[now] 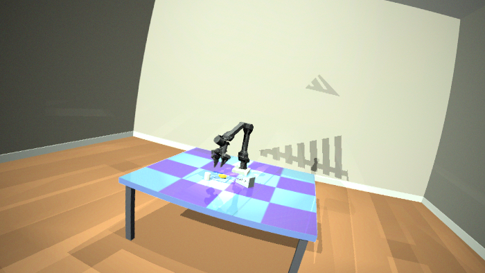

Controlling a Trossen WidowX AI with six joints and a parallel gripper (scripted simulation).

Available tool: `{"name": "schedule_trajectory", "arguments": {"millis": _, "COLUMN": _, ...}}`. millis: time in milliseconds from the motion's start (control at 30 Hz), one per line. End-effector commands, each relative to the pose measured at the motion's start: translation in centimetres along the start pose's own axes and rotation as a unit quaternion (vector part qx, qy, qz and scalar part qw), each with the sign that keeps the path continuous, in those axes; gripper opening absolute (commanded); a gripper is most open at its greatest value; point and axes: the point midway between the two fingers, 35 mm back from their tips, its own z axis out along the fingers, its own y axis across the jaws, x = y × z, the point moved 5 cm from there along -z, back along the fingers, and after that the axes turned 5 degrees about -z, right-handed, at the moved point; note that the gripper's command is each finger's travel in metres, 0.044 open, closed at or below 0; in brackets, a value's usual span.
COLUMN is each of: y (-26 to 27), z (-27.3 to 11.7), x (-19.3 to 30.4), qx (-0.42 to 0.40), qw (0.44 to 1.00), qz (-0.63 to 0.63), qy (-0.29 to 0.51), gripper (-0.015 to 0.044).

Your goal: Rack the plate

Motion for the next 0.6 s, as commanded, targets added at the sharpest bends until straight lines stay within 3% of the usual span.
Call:
{"name": "schedule_trajectory", "arguments": {"millis": 0, "y": 0.2, "z": 0.3, "x": 0.4, "qx": 0.018, "qw": 0.998, "qz": -0.046, "qy": 0.031, "gripper": 0.0400}}
{"name": "schedule_trajectory", "arguments": {"millis": 567, "y": 1.3, "z": 0.8, "x": 3.2, "qx": 0.069, "qw": 0.947, "qz": -0.252, "qy": 0.188, "gripper": 0.0400}}
